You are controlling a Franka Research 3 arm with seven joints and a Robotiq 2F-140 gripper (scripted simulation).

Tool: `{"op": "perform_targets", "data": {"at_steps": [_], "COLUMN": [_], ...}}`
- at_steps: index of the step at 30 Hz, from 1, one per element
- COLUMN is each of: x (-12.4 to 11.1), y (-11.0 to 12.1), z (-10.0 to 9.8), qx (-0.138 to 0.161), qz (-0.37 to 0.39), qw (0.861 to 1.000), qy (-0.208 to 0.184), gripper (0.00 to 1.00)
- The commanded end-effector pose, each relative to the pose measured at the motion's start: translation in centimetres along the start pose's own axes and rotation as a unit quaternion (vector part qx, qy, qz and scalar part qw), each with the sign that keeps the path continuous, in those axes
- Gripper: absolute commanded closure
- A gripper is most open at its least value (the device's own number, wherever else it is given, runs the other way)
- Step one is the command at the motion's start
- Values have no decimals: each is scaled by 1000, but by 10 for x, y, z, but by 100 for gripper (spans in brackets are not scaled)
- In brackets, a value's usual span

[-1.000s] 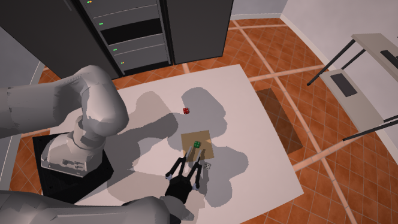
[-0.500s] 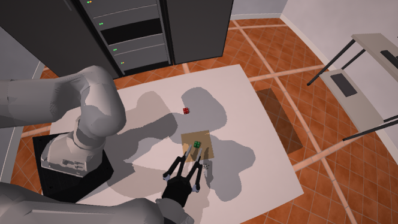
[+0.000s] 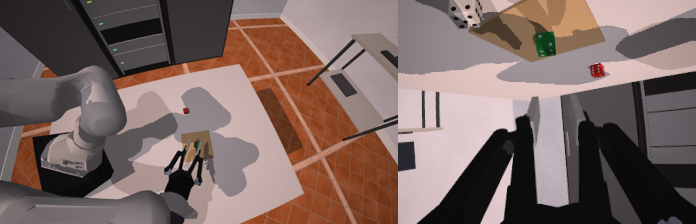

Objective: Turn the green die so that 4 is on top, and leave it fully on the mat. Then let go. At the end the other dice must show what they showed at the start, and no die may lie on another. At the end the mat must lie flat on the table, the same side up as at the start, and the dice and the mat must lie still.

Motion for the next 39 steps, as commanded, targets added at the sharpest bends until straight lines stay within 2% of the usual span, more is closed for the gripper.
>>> {"op": "perform_targets", "data": {"at_steps": [1, 4, 6, 9, 12, 13, 15, 18, 19, 20, 21, 22, 23, 26, 28, 31, 32, 36, 39], "x": [-13, -26, -35, -35, -46, -46, -50, -53, -55, -55, -58, -58, -60, -60, -66, -72, -73, -85, -91], "y": [8, 17, 24, 24, 34, 34, 38, 39, 39, 39, 38, 38, 36, 36, 31, 25, 25, 14, 10], "z": [20, 40, 53, 53, 68, 68, 72, 73, 73, 73, 73, 72, 71, 71, 66, 60, 60, 50, 46], "qx": [-30, -64, -85, -86, -105, -105, -104, -97, -90, -89, -78, -77, -63, -63, -29, 5, 6, 64, 86], "qz": [42, 65, 77, 77, 87, 87, 87, 84, 81, 80, 76, 76, 70, 70, 57, 44, 43, 20, 11], "qw": [999, 995, 990, 990, 978, 978, 968, 959, 953, 952, 944, 944, 936, 935, 918, 901, 900, 874, 863], "qy": [11, 45, 82, 82, 158, 159, 209, 251, 278, 282, 311, 313, 340, 341, 392, 432, 433, 482, 497], "gripper": [75, 75, 75, 75, 75, 75, 75, 75, 75, 75, 75, 75, 75, 75, 75, 75, 75, 75, 75]}}
Point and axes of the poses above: the point where the finger pads meet when closed, its own z axis out along the fingers, its own y axis across the jaws, x = y × z, the point moved 4 cm from there along -z, back along the fingers, and after that the axes turned 8 degrees about z, right-handed, at the moved point
